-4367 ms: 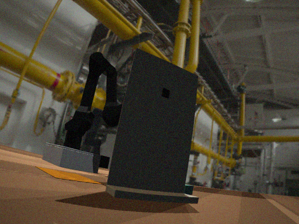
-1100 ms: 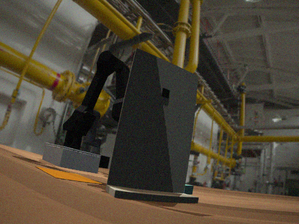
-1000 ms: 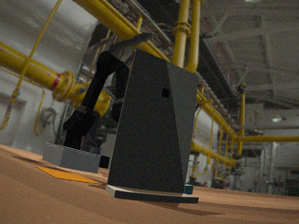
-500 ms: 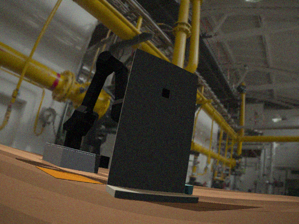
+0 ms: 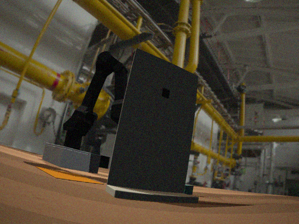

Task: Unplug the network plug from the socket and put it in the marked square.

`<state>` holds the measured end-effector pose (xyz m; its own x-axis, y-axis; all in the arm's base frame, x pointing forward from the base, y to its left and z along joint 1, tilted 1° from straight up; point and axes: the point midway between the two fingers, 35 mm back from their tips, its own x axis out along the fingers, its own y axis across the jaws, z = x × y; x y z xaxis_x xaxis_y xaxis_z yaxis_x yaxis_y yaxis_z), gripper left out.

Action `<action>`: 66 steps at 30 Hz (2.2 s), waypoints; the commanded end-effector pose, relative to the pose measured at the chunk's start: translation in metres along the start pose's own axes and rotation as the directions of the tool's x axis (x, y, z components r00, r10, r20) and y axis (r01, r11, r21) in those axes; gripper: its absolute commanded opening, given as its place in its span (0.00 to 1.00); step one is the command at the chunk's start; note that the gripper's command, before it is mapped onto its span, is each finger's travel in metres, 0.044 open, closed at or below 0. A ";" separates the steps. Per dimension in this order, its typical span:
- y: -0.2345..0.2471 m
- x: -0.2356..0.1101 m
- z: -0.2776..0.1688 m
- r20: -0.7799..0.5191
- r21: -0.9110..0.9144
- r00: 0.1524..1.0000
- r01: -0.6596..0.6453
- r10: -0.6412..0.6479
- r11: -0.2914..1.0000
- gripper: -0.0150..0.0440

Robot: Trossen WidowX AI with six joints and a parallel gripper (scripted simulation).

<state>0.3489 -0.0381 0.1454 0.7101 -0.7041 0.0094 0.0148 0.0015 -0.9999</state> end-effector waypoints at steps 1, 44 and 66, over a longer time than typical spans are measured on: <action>0.001 -0.003 -0.002 -0.005 -0.008 1.000 -0.002 0.002 1.000 0.25; 0.001 -0.031 -0.002 -0.005 -0.008 1.000 -0.004 0.004 1.000 0.25; -0.028 -0.039 -0.005 -0.002 -0.005 1.000 -0.004 0.004 1.000 0.25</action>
<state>0.3193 -0.0138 0.1668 0.7127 -0.7015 0.0037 0.0054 0.0002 -1.0000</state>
